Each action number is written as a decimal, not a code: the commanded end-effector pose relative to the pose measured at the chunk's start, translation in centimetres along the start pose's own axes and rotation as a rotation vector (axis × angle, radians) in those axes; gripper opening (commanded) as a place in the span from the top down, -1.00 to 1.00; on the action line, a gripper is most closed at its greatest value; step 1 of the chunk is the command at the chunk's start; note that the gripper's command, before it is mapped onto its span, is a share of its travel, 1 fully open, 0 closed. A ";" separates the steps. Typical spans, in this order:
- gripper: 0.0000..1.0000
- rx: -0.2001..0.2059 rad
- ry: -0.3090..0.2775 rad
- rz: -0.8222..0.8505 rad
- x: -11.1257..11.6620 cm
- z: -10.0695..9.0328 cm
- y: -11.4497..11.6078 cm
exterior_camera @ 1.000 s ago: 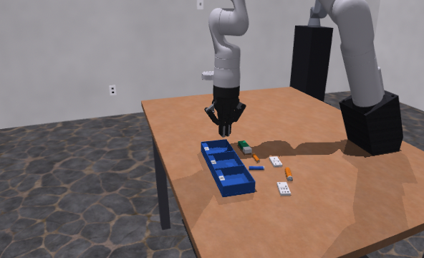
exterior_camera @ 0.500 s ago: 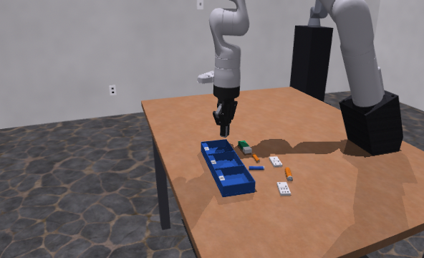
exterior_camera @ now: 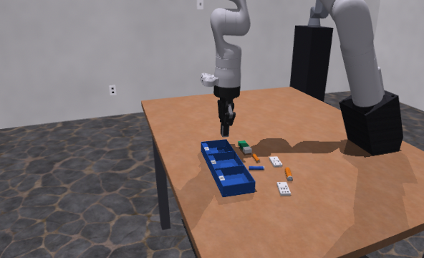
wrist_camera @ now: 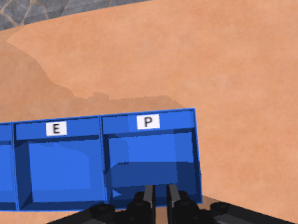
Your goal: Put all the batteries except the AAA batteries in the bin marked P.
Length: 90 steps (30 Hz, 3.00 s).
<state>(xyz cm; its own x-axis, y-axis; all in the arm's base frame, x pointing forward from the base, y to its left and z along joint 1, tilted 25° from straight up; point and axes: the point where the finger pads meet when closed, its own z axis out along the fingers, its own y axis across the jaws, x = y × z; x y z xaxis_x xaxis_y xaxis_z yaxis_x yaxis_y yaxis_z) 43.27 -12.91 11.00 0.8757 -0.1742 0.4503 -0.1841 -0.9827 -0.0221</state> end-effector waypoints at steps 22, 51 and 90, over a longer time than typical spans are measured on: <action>0.82 0.007 -0.027 -0.078 -0.1 4.5 0.1; 0.82 0.007 -0.027 -0.078 -0.1 4.5 0.1; 0.82 0.007 -0.027 -0.078 -0.1 2.9 0.1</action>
<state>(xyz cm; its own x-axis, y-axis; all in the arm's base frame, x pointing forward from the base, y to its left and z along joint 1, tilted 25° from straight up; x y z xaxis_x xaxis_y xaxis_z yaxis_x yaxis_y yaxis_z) 44.30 -13.30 7.74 0.9008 -0.1066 0.4209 -0.1177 -0.9930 0.0004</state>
